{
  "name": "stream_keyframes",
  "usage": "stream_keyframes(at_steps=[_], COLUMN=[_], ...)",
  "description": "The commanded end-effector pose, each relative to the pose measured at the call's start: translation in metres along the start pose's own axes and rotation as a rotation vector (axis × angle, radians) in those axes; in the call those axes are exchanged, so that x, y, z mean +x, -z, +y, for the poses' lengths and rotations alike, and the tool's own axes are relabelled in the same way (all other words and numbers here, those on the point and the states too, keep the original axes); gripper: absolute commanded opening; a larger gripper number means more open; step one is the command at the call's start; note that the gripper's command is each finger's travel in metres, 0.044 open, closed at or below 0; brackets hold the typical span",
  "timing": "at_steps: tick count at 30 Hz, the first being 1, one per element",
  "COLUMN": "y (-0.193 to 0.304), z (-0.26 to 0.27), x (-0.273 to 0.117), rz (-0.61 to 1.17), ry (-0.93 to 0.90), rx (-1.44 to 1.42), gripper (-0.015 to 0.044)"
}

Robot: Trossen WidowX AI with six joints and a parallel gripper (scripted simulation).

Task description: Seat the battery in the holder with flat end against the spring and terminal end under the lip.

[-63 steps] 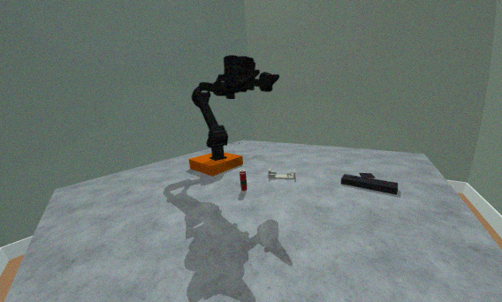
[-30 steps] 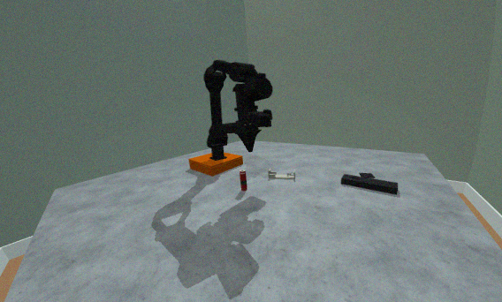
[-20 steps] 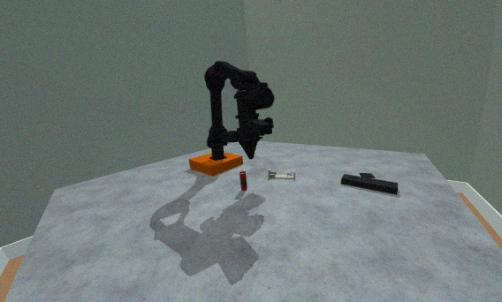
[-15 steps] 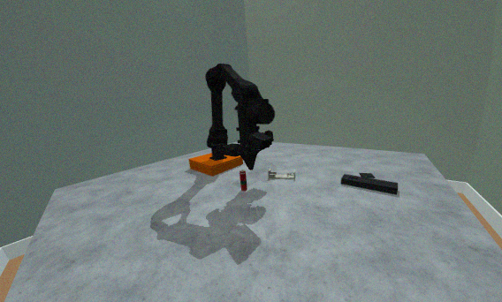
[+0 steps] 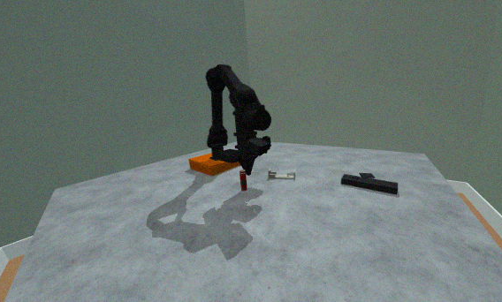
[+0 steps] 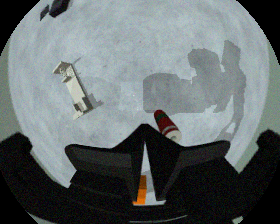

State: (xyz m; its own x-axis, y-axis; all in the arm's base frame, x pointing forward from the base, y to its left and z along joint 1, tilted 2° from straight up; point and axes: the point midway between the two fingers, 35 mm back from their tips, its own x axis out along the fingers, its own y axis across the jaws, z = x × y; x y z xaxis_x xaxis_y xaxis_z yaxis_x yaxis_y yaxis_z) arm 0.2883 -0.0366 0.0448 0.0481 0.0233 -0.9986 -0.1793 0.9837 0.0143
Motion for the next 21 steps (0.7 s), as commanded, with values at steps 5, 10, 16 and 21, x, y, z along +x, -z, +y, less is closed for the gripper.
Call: stream_keyframes(at_steps=[5,10,16,21], y=[-0.002,-0.002,-0.002,-0.001], z=[-0.014,-0.022,-0.032,-0.040], x=[0.000,0.000,0.000,0.000], rz=[-0.003,-0.003,-0.003,-0.003], ry=[0.003,0.004,0.004,0.005], rx=[-0.005,-0.005,-0.005,-0.005], gripper=[0.0000,0.0000,0.0000,0.0000])
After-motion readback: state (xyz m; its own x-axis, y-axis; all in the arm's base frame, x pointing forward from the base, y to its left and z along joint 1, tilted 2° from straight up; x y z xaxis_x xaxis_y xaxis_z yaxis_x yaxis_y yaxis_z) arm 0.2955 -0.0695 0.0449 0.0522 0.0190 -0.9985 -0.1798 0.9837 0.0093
